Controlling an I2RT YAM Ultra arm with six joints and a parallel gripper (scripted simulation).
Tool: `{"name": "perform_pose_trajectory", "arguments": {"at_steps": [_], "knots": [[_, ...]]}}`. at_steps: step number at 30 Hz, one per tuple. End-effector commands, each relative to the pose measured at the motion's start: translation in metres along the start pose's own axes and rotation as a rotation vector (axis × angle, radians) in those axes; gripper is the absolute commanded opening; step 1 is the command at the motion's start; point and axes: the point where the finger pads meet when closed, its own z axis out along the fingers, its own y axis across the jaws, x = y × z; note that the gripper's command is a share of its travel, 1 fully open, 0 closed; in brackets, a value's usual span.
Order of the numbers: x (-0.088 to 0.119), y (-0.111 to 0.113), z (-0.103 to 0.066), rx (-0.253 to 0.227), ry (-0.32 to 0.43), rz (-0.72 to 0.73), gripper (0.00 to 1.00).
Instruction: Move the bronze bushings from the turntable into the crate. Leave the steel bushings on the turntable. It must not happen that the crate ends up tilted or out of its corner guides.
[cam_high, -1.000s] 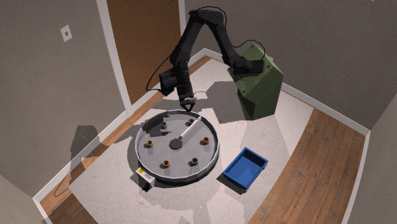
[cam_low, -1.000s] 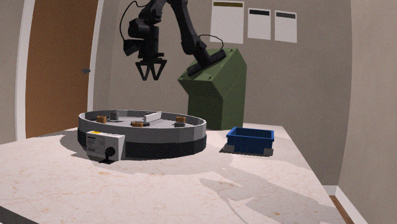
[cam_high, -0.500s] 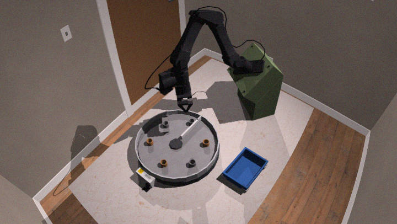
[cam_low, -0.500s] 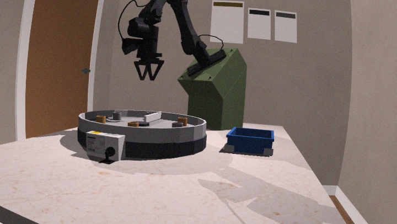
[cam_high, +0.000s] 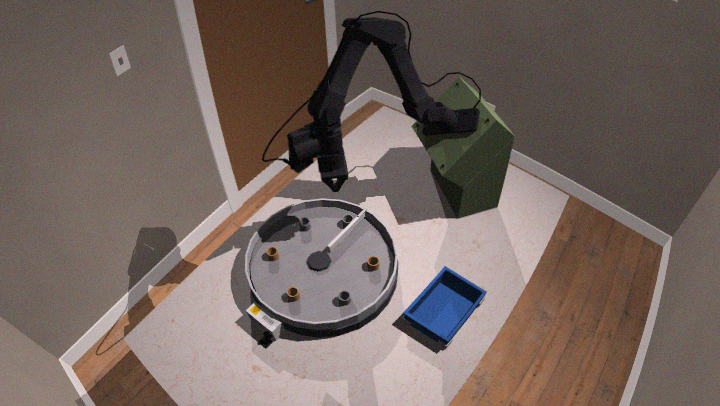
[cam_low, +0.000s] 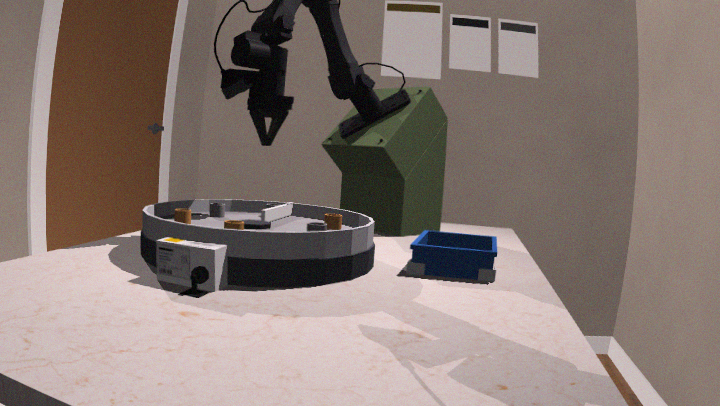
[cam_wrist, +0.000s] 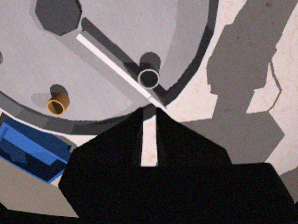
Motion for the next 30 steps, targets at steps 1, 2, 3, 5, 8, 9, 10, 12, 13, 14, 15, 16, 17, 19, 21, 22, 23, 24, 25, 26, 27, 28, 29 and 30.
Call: {"name": "perform_pose_trajectory", "arguments": {"at_steps": [1, 2, 3, 5, 8, 9, 10, 12, 13, 14, 15, 16, 17, 19, 21, 22, 23, 24, 25, 26, 27, 28, 29, 30], "knots": [[-0.0152, 0.0051, -0.0055, -0.009, -0.044, 0.012, 0.11], [-0.0152, 0.0051, -0.0055, -0.009, -0.044, 0.012, 0.11], [-0.0152, 0.0051, -0.0055, -0.009, -0.044, 0.012, 0.11], [-0.0152, 0.0051, -0.0055, -0.009, -0.044, 0.012, 0.11], [-0.0152, 0.0051, -0.0055, -0.009, -0.044, 0.012, 0.11], [-0.0152, 0.0051, -0.0055, -0.009, -0.044, 0.012, 0.11], [-0.0152, 0.0051, -0.0055, -0.009, -0.044, 0.012, 0.11], [-0.0152, 0.0051, -0.0055, -0.009, -0.044, 0.012, 0.11], [-0.0152, 0.0051, -0.0055, -0.009, -0.044, 0.012, 0.11], [-0.0152, 0.0051, -0.0055, -0.009, -0.044, 0.012, 0.11], [-0.0152, 0.0051, -0.0055, -0.009, -0.044, 0.012, 0.11], [-0.0152, 0.0051, -0.0055, -0.009, -0.044, 0.012, 0.11], [-0.0152, 0.0051, -0.0055, -0.009, -0.044, 0.012, 0.11], [-0.0152, 0.0051, -0.0055, -0.009, -0.044, 0.012, 0.11], [-0.0152, 0.0051, -0.0055, -0.009, -0.044, 0.012, 0.15], [-0.0152, 0.0051, -0.0055, -0.009, -0.044, 0.012, 0.15], [-0.0152, 0.0051, -0.0055, -0.009, -0.044, 0.012, 0.15], [-0.0152, 0.0051, -0.0055, -0.009, -0.044, 0.012, 0.15], [-0.0152, 0.0051, -0.0055, -0.009, -0.044, 0.012, 0.15], [-0.0152, 0.0051, -0.0055, -0.009, -0.044, 0.012, 0.15], [-0.0152, 0.0051, -0.0055, -0.009, -0.044, 0.012, 0.15], [-0.0152, 0.0051, -0.0055, -0.009, -0.044, 0.012, 0.15], [-0.0152, 0.0051, -0.0055, -0.009, -0.044, 0.012, 0.15], [-0.0152, 0.0051, -0.0055, -0.009, -0.044, 0.012, 0.15]]}}
